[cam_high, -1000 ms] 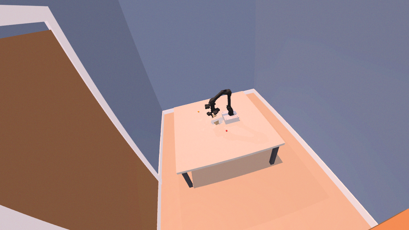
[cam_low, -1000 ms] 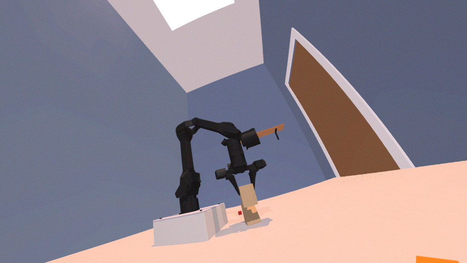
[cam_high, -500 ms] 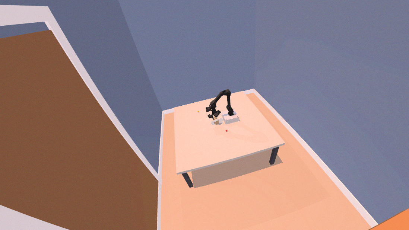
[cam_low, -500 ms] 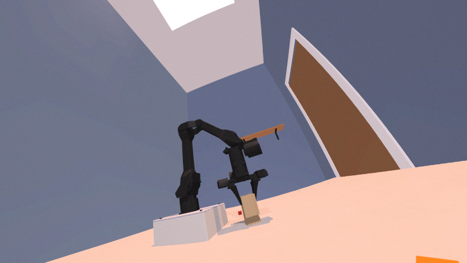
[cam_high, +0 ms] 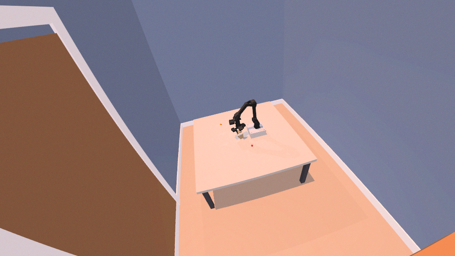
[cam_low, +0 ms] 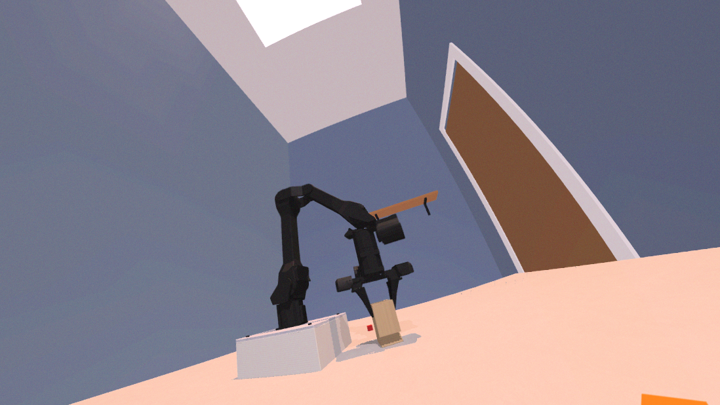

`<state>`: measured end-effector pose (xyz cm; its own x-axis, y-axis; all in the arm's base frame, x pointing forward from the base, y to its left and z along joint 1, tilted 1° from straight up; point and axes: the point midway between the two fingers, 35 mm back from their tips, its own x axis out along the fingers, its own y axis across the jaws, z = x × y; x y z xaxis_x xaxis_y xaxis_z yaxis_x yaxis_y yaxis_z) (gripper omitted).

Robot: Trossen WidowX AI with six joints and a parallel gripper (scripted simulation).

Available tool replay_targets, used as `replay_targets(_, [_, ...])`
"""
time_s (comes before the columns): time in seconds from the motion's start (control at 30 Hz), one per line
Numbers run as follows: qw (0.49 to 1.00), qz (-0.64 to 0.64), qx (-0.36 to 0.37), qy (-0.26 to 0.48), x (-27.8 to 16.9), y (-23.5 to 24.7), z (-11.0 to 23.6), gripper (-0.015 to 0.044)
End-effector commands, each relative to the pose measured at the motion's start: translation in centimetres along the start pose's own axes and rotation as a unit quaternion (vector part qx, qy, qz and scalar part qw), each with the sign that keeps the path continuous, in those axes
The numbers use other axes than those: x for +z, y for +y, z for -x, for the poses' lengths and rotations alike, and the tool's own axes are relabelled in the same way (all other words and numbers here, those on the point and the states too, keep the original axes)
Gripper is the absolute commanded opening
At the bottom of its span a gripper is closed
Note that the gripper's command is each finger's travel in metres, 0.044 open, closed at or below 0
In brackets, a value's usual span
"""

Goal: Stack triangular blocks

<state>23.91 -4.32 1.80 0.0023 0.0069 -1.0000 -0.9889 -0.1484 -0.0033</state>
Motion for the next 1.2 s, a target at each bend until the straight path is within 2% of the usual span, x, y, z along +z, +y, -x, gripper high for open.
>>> replay_targets(0.0, [1.0, -0.004, -0.001, 0.0, 0.01, -0.11, 0.0, 0.0])
replay_targets(1.17, [1.0, -0.007, -0.004, 0.0, 0.21, -0.35, -0.35, 0.0])
